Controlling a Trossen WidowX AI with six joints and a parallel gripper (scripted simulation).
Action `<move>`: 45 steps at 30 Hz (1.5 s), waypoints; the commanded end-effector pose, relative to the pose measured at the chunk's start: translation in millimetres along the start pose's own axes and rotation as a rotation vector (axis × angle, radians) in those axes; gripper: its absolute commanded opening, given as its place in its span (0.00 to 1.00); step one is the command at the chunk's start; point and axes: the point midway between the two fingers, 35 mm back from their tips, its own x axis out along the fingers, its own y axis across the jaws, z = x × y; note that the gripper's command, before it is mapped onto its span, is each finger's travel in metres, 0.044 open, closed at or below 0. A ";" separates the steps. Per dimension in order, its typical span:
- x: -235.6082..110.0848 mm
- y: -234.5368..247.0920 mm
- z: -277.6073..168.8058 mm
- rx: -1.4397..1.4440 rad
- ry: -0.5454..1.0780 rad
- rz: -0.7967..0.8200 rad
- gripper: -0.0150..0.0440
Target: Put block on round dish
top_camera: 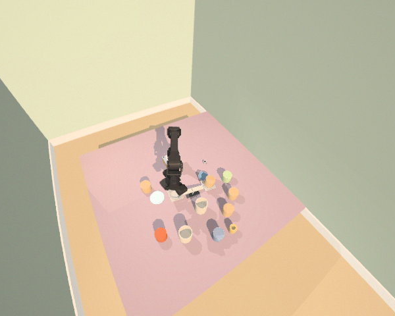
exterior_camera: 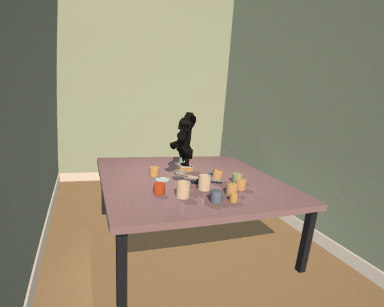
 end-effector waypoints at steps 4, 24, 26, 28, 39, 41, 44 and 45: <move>-17.8 -2.1 0.3 -0.005 -0.011 0.009 0.25; 59.8 -58.6 87.6 -0.005 -0.019 0.003 0.25; 67.7 -67.0 94.7 -0.005 -0.019 0.002 0.25; 75.5 -75.7 101.2 -0.005 -0.019 0.002 0.25; 103.8 -82.1 106.8 -0.005 -0.020 0.002 0.25; 114.9 -82.2 106.8 -0.005 -0.019 0.002 0.25; 123.1 -82.5 106.5 -0.005 -0.019 0.002 0.25; 123.1 -82.5 106.5 -0.005 -0.019 0.002 0.25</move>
